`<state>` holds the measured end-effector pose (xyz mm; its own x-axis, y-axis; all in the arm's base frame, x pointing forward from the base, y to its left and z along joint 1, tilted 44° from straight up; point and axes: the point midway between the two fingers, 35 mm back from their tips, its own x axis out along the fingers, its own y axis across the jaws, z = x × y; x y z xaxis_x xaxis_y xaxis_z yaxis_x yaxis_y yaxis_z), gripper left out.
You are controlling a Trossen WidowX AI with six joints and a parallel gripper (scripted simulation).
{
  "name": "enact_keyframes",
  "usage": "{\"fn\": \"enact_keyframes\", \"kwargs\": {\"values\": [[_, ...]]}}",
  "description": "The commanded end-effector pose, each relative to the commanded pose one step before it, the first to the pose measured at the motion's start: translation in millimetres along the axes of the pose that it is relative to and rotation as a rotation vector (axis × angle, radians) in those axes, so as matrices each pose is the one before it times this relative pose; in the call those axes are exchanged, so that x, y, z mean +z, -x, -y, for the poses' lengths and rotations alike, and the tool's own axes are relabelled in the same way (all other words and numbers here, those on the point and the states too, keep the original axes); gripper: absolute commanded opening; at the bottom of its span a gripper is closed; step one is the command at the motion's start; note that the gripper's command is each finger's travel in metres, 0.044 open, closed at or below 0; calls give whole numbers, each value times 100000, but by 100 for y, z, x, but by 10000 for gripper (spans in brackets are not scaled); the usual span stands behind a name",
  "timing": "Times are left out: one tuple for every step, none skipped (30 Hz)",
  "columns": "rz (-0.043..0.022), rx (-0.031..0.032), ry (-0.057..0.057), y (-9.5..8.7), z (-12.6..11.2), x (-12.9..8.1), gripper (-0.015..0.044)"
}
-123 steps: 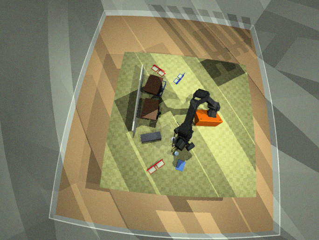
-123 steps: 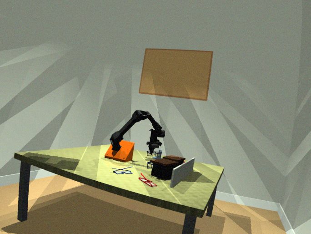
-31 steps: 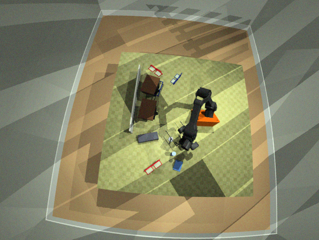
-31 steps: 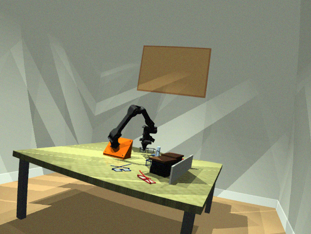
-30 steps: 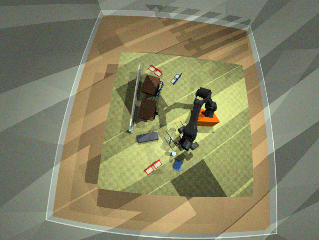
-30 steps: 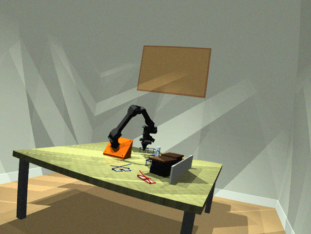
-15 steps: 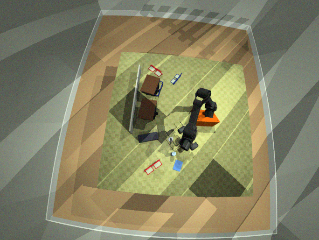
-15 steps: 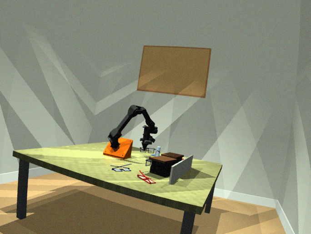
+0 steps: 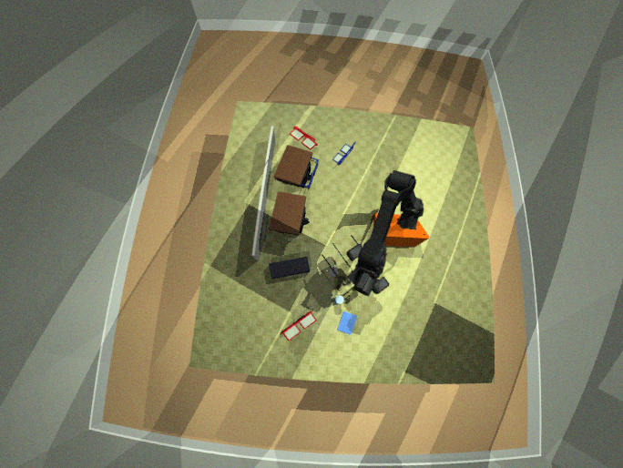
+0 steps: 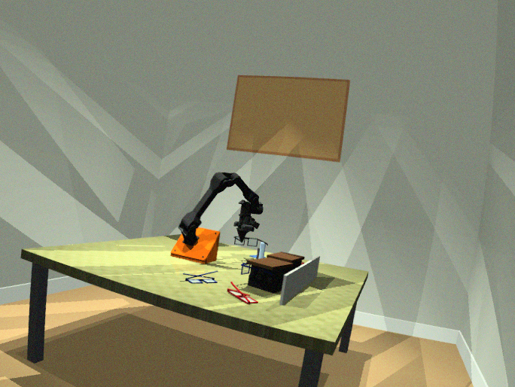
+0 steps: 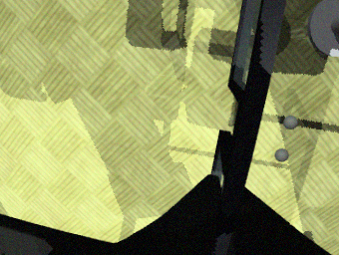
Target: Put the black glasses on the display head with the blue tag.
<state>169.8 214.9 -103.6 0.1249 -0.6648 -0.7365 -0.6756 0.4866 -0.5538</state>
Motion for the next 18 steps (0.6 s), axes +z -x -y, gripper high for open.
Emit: {"fn": "enact_keyframes", "kwargs": {"values": [[362,490,-464,1990,-12,123,0],[-2,1,1,96,1,-2,0],[0,0,0,0,0,0,0],[13,16,-277,17,103,-8,0],[26,31,-555,33,207,-16,0],[37,44,-806,46,300,-23,0],[46,54,-1058,58,393,-31,0],[53,62,-1313,67,487,-39,0],[58,66,-1553,74,575,-47,0],[57,62,-1689,73,623,-52,0],[52,53,-1724,67,635,-54,0],[46,44,-1732,60,636,-54,0],[39,34,-1736,52,635,-54,0],[33,23,-1740,45,635,-55,0],[27,13,-1745,38,634,-55,0],[21,3,-1748,31,634,-56,0],[16,-8,-1752,24,633,-56,0],[10,-18,-1756,17,632,-57,0]]}}
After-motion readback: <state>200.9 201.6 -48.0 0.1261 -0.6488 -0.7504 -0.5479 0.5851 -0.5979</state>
